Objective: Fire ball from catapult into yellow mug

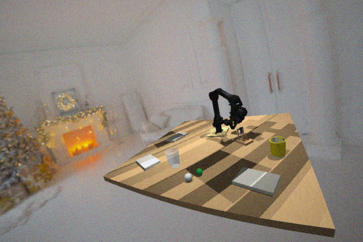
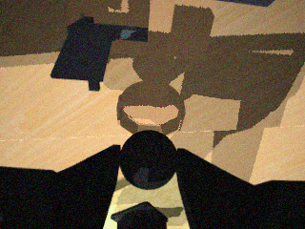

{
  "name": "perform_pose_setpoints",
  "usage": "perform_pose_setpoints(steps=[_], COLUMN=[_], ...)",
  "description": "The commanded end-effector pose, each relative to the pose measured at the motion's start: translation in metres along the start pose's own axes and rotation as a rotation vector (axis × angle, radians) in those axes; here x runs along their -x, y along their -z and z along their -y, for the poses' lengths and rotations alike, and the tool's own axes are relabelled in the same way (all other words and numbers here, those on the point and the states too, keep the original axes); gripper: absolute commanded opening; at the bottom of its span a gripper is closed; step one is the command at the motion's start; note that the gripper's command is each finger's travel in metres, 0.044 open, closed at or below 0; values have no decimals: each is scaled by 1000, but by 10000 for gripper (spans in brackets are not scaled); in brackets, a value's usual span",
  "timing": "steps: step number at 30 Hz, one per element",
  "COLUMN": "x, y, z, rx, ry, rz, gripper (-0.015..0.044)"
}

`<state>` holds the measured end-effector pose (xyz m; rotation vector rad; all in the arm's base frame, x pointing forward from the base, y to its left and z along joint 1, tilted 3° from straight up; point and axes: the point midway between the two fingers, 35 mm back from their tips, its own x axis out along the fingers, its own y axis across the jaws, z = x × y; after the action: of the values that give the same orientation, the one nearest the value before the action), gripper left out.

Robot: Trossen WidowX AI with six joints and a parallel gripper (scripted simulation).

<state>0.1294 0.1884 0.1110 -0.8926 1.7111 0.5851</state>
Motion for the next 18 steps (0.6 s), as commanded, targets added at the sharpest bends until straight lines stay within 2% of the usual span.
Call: perform_pose_setpoints(steps=[1, 14, 18], x=[-9, -23, -16], y=[-1, -5, -5], z=[1, 1, 0], rx=[-1, -1, -2], ry=[7, 7, 1], rz=[-16, -16, -3], gripper=[0, 0, 0])
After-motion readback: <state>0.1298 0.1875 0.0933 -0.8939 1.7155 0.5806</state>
